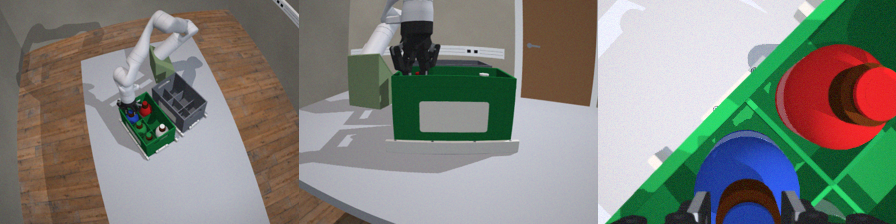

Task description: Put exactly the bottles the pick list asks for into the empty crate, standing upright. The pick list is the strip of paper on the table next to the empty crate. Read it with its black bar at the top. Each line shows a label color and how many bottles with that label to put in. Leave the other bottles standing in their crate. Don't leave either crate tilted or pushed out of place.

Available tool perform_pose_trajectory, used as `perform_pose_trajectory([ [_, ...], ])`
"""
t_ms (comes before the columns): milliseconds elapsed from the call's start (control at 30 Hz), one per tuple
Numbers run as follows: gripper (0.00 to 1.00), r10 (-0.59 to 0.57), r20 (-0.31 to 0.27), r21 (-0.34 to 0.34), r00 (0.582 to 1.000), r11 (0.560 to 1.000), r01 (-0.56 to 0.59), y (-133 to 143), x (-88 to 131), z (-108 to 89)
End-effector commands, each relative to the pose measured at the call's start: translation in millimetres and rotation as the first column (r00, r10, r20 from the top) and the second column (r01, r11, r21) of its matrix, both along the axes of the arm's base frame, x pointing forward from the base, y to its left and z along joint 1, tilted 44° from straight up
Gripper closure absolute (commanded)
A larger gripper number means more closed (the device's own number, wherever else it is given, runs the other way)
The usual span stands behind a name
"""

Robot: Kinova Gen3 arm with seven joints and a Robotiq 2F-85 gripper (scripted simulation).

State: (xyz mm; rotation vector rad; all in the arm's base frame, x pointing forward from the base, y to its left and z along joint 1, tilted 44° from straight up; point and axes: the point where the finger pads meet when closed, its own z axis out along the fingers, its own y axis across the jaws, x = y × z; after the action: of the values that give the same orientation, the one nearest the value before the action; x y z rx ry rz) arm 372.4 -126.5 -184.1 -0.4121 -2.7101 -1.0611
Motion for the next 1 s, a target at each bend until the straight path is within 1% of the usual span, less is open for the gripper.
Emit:
perform_pose_trajectory([
  [0, 0.52, -0.001, 0.001, -0.002, 1.000, 1.000, 0.001, -1.2, 0.6, 0.5],
  [233, 0.52, -0.001, 0.001, -0.002, 1.000, 1.000, 0.001, -1.2, 0.6, 0.5],
  [967, 0.59, -0.001, 0.001, -0.002, 1.000, 1.000, 0.001, -1.2, 0.6, 0.5],
])
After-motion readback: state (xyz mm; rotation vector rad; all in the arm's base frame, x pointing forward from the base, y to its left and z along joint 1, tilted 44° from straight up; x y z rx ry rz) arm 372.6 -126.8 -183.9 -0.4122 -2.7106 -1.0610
